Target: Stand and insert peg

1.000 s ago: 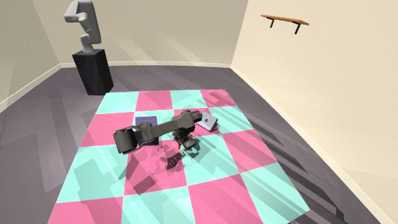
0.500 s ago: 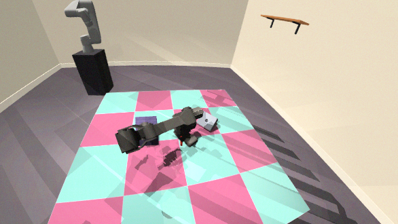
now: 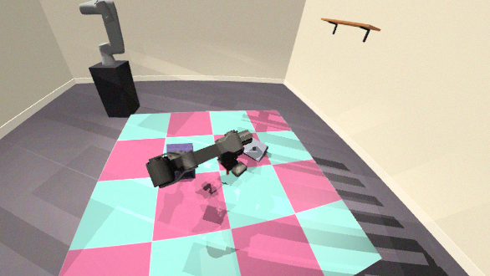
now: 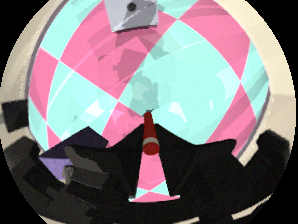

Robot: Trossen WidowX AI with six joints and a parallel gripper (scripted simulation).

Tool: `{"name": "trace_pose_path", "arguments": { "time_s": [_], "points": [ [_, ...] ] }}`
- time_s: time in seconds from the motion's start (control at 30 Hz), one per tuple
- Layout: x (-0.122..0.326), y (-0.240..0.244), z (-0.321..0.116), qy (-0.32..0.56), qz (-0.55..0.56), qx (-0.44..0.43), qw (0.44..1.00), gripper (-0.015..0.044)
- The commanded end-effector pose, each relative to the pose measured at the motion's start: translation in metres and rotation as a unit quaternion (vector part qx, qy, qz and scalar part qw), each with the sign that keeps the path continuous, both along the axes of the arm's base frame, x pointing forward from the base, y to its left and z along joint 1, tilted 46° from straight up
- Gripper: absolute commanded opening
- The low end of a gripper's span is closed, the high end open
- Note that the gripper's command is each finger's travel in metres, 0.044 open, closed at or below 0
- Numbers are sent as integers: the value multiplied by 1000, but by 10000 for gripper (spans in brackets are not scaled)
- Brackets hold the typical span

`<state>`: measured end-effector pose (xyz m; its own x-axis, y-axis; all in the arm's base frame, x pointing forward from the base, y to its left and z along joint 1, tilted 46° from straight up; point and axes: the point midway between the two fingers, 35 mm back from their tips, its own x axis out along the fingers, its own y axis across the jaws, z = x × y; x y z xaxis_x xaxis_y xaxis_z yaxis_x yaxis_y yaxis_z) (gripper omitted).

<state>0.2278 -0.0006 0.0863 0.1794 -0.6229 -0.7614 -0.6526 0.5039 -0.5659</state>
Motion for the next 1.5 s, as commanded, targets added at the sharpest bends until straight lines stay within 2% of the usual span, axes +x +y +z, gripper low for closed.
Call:
{"name": "trace_pose_path", "arguments": {
  "time_s": [0.0, 1.47],
  "points": [
    [5, 5, -6, 2, 13, 10, 1000, 0],
    [61, 62, -47, -19, 160, 96, 982, 0]
  ]
}}
